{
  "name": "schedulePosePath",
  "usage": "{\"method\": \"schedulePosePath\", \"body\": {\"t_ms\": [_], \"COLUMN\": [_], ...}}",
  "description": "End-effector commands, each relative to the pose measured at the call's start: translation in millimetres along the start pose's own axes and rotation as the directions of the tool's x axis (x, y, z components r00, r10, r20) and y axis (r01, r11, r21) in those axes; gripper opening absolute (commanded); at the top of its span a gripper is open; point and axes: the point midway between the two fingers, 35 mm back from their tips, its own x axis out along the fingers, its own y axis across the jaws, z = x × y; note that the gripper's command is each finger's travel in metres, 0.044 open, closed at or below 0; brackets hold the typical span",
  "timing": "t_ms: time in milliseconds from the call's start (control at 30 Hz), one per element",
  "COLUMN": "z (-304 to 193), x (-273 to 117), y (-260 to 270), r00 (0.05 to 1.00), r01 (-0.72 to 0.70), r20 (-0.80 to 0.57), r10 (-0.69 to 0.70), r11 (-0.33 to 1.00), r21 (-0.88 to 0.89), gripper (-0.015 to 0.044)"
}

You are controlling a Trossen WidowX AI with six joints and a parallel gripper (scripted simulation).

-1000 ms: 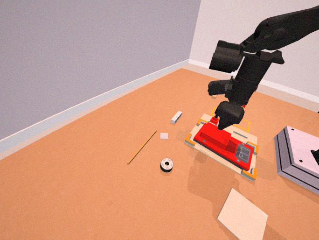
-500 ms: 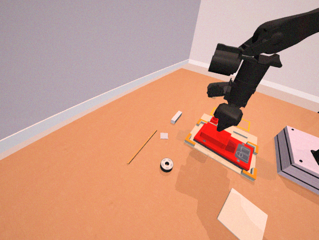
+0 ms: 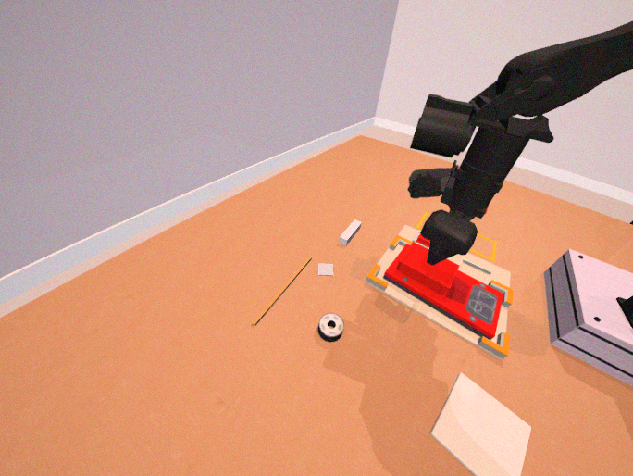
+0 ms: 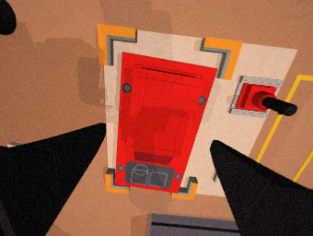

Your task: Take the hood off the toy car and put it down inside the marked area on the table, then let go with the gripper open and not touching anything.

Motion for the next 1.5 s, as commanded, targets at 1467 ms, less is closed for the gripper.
{"method": "schedulePosePath", "body": {"t_ms": [1467], "z": [0], "x": [31], "y": [-1], "r00": [1.0], "r01": [0.006], "r20": [0.001], "r10": [-0.006], "r11": [1.0], "r21": [0.005], "gripper": [0.044]}}
